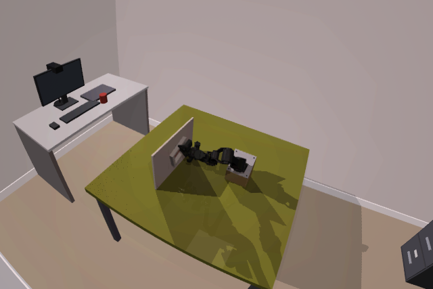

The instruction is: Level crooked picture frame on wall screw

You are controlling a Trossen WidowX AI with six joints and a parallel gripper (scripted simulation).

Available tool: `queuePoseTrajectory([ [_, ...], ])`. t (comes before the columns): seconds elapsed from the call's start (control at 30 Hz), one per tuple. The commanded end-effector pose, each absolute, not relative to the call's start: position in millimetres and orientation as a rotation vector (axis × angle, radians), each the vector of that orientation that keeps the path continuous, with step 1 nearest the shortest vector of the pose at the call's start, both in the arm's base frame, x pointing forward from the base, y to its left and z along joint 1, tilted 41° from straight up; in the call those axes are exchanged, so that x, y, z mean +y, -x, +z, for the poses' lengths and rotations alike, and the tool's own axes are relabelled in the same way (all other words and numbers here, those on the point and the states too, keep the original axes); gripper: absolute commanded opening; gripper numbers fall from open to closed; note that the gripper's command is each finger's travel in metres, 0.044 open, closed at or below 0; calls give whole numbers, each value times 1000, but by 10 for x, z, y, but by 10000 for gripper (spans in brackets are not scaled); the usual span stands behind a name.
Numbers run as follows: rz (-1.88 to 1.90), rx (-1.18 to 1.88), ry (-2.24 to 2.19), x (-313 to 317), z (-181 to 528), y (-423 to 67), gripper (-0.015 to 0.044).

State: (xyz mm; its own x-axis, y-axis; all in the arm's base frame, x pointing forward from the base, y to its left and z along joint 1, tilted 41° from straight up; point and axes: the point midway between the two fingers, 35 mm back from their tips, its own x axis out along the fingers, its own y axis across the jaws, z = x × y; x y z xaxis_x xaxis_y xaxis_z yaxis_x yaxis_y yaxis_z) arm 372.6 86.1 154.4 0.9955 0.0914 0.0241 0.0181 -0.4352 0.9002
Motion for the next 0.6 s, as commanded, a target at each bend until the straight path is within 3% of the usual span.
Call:
queuePoseTrajectory([
  [0.0, 82, 82, -2014, 869, 1538, -3727, 36],
  [0.1, 82, 82, -2014, 869, 1538, -3727, 0],
  [0.57, 82, 82, -2014, 857, 1556, -3727, 0],
])
